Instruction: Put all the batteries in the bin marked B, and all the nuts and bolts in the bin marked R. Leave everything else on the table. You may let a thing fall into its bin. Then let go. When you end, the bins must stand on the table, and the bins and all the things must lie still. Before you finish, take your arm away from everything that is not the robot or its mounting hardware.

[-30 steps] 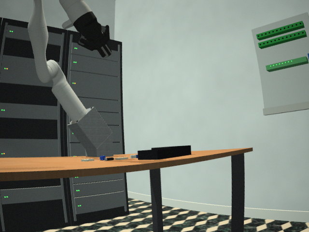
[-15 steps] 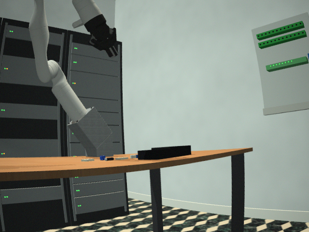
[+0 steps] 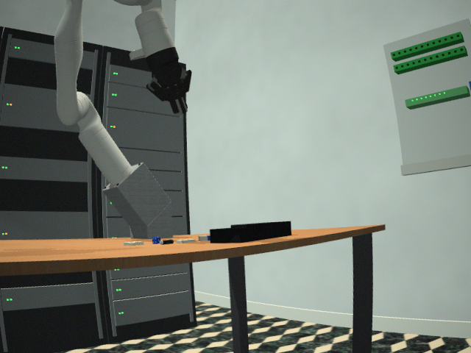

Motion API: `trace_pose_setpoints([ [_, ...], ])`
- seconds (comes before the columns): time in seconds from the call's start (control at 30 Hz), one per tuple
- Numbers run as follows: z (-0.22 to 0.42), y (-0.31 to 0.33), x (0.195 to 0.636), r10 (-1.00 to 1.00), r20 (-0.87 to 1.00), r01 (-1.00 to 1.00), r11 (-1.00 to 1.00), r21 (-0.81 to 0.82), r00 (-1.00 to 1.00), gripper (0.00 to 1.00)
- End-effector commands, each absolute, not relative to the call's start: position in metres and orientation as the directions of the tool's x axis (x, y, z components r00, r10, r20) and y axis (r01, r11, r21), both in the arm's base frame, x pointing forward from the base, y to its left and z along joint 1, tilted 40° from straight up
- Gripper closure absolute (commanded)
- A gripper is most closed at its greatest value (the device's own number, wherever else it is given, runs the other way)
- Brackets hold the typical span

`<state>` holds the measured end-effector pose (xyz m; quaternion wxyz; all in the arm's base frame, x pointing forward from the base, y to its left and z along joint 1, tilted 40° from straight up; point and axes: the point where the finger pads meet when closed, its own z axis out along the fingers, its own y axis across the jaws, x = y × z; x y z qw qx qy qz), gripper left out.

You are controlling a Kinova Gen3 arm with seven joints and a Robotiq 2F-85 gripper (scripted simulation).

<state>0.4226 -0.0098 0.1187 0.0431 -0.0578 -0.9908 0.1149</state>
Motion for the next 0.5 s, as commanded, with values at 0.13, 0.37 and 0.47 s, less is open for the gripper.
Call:
trace_pose_setpoints([
  [0.13, 0.085, -0.006, 0.406, 0.129, 0.098, 0.09, 0.938, -0.335, -0.987, 0.91],
  [0.37, 0.061, -0.011, 0.393, 0.141, 0.091, 0.093, 0.91, -0.405, -0.986, 0.91],
  [0.47, 0.048, -0.014, 0.385, 0.145, 0.079, 0.094, 0.883, -0.46, -0.986, 0.91],
])
